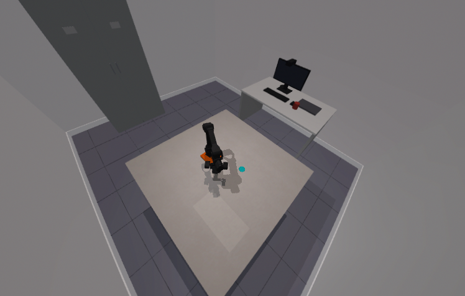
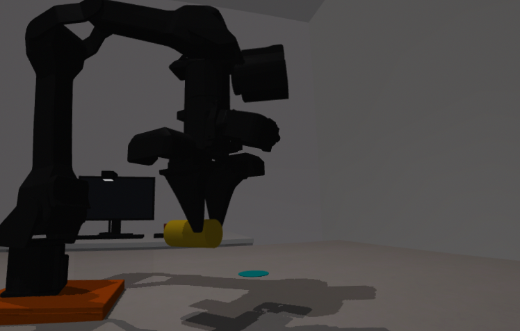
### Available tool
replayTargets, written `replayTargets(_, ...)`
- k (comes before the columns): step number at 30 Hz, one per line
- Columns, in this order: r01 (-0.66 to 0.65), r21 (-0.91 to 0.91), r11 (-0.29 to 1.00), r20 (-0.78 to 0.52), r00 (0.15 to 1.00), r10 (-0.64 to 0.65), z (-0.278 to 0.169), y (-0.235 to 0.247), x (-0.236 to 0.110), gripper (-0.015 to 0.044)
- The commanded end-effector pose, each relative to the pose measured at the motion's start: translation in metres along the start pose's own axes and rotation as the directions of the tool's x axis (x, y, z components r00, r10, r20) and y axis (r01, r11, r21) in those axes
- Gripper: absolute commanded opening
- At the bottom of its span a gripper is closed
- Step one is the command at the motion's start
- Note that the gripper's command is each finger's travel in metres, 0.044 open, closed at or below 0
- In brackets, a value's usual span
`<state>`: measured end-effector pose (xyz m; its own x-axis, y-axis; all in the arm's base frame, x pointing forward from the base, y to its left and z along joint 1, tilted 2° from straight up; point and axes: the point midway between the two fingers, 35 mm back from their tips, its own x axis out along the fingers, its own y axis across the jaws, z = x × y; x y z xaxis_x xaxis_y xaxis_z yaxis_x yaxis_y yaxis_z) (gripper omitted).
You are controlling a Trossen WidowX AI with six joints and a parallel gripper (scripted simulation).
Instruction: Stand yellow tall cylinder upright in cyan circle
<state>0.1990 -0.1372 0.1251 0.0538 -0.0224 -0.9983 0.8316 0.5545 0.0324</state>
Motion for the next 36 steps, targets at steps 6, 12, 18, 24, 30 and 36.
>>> replayTargets(6, -0.002, 0.008, 1.0, -0.004, 1.0, 0.002, -0.002, -0.001, -0.013, 0.0105)
replayTargets(12, 0.0, 0.011, 1.0, -0.008, 1.0, 0.0, -0.003, -0.002, -0.022, 0.0105)
replayTargets(18, 0.002, 0.013, 1.0, -0.012, 1.0, -0.001, -0.005, -0.003, -0.028, 0.0105)
replayTargets(24, 0.0, -0.086, 0.996, -0.012, 1.0, -0.001, -0.003, 0.008, -0.03, 0.0105)
replayTargets(30, -0.003, -0.218, 0.976, -0.012, 1.0, 0.001, -0.001, 0.023, -0.033, 0.0105)
replayTargets(36, -0.006, -0.345, 0.939, -0.012, 1.0, 0.002, 0.0, 0.039, -0.036, 0.0105)
